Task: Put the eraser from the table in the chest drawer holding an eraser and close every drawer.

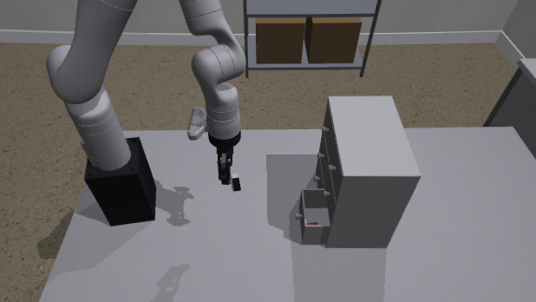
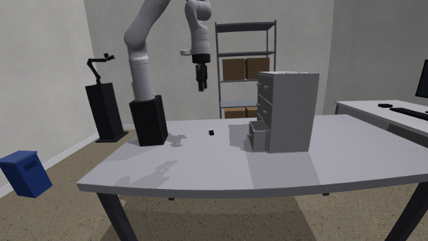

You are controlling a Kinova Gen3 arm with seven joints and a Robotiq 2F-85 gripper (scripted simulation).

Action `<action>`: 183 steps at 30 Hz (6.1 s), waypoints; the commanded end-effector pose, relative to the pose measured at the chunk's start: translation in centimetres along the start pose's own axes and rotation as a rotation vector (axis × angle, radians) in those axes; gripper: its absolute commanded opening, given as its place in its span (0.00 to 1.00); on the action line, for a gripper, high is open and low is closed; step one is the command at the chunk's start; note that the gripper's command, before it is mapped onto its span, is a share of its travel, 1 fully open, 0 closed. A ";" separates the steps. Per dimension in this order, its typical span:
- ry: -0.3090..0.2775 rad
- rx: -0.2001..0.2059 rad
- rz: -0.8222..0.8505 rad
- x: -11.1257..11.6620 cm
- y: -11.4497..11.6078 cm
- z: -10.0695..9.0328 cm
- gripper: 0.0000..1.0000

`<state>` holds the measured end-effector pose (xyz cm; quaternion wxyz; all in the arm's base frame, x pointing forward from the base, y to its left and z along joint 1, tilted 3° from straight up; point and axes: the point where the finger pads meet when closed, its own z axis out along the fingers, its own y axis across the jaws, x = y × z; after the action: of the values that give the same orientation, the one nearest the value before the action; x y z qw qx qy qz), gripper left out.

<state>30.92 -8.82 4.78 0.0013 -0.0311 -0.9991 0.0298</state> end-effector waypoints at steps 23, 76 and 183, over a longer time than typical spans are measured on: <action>-0.010 -0.003 -0.012 -6.2 -1.3 -0.4 1.00; -0.009 -0.006 0.057 -9.1 -2.1 -0.2 1.00; 0.025 -0.057 1.469 -14.9 -2.0 5.5 1.00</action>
<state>45.65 -11.94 -0.37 -0.0091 -0.6865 -0.7271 -0.0057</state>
